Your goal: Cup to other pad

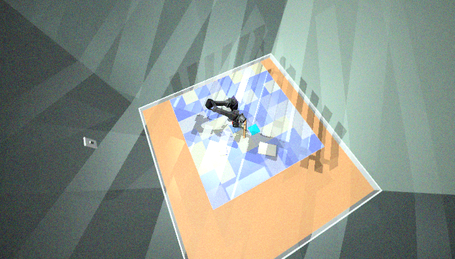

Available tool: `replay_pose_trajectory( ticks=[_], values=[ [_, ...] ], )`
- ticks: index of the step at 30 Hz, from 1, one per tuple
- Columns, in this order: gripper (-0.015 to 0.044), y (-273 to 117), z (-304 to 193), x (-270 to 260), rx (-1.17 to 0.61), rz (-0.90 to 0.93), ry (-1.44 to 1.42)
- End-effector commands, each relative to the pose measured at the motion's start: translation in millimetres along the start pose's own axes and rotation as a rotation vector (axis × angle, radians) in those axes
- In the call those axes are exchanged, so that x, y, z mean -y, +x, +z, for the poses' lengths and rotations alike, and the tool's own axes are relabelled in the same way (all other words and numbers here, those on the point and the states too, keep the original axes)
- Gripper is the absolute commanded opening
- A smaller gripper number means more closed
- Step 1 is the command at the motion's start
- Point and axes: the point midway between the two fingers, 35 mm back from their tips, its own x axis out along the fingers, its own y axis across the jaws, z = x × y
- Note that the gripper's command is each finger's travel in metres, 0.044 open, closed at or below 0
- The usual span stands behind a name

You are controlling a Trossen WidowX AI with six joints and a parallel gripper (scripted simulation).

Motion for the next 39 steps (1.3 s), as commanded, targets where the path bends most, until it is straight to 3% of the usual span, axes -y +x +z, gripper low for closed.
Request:
replay_pose_trajectory(
  ticks=[1, 39],
  values=[
    [0.0000, 0.1, 0.0, 0.0, 0.000, 0.000, -0.001],
    [0.0000, -1.3, 37.4, 4.5, 0.008, -0.001, 0.009]
  ],
)
